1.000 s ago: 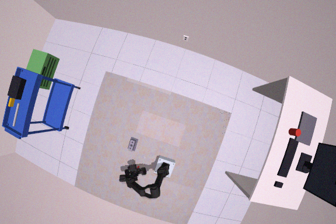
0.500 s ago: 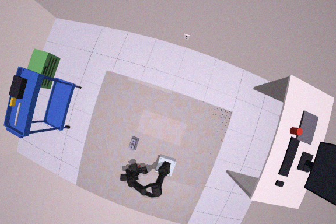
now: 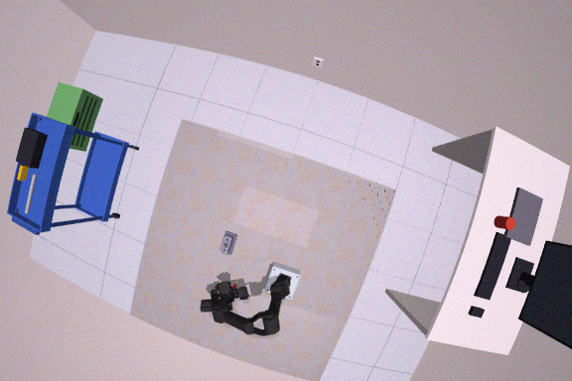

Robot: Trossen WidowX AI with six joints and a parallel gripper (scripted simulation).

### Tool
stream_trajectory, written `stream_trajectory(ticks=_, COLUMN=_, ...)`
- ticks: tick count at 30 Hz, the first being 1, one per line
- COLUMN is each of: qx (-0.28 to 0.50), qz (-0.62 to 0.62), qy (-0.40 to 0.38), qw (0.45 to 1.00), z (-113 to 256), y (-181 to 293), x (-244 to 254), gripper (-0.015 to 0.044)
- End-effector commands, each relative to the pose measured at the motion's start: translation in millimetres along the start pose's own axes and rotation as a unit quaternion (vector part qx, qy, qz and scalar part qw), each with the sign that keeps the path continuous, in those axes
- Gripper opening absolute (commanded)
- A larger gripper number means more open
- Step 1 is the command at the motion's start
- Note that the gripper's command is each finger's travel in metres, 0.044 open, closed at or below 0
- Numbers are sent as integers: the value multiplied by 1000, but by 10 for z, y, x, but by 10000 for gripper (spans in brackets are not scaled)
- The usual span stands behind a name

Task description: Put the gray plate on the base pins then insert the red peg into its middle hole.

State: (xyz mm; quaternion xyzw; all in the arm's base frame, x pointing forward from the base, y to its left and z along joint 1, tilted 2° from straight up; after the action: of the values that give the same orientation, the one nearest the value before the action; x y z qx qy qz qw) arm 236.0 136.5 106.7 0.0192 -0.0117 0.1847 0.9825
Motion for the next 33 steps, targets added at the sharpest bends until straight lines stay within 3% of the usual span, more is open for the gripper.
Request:
stream_trajectory(ticks=1, qx=1, qz=1, qy=0, qw=1000, z=126, y=2, x=9, gripper=0)
stream_trajectory(ticks=7, qx=1, qz=1, qy=0, qw=1000, z=318, y=3, x=20, gripper=0)
stream_trajectory(ticks=33, qx=0, qz=-24, qy=-4, qw=1000, z=243, y=-579, x=278, gripper=0)
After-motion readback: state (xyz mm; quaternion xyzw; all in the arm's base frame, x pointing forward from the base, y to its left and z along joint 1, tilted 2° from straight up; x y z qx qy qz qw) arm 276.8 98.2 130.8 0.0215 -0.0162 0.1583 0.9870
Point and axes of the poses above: the point midway between the two fingers, 35 mm back from their tips, its own z axis back along the fingers, its own x axis across the jaws, y = z × x, the point moved 5 cm from there along z, back along the fingers, and after that the axes turned 9 degrees about -z, right-handed, at the moved point
